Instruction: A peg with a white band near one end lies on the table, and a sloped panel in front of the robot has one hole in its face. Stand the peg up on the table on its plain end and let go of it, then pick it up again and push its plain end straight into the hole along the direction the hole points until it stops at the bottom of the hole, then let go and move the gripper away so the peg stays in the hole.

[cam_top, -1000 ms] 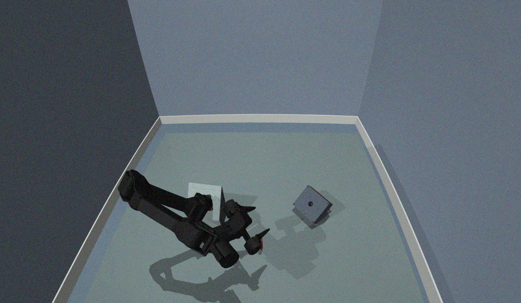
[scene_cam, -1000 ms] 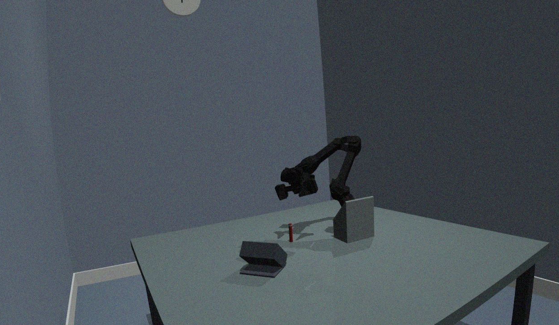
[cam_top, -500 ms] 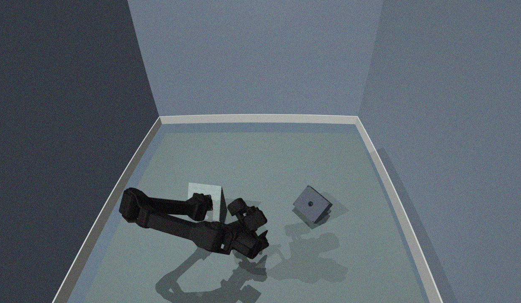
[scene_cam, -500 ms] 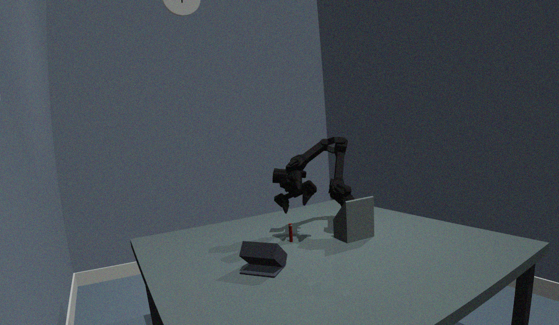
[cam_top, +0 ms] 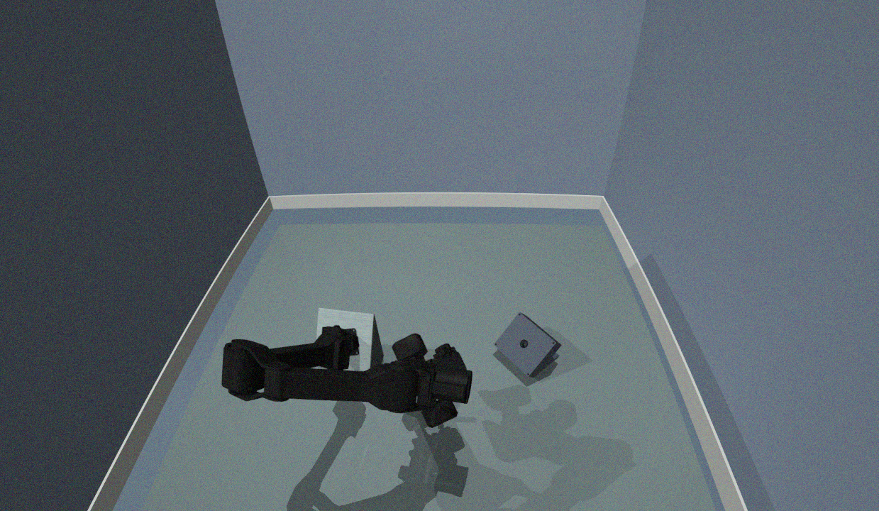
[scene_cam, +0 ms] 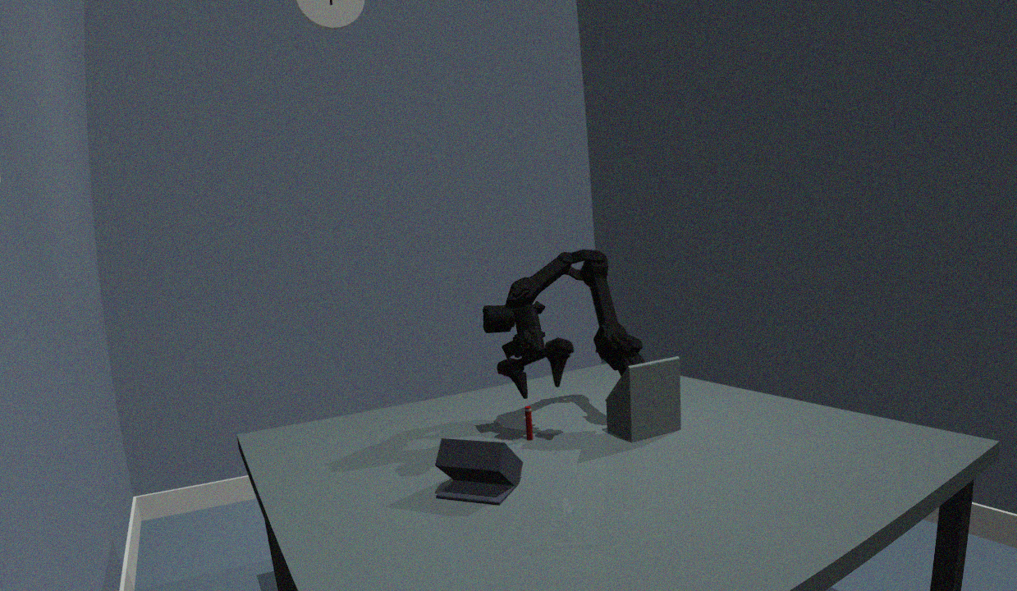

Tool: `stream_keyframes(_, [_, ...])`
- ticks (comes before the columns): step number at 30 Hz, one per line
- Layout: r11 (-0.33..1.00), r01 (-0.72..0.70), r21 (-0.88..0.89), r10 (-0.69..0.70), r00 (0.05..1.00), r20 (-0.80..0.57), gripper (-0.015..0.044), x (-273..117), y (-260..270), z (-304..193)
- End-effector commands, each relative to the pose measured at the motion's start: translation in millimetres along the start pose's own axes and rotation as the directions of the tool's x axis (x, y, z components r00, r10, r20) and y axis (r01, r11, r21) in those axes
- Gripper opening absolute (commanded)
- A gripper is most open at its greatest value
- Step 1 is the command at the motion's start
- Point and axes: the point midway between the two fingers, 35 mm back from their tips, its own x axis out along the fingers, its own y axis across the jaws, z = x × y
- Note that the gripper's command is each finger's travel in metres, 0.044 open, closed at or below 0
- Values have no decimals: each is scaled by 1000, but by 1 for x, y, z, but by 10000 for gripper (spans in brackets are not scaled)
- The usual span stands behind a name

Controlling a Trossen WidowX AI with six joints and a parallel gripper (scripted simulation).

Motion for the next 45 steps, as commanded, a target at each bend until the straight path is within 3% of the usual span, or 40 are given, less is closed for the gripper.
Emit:
stream_keyframes(1, [998,62,-4,-62,994,-93,440,-1,-5,1])
stream_keyframes(14, [933,342,-114,-360,875,-324,440,-12,-22,15])
stream_keyframes(45, [926,376,-26,-364,873,-324,440,24,-38,4])
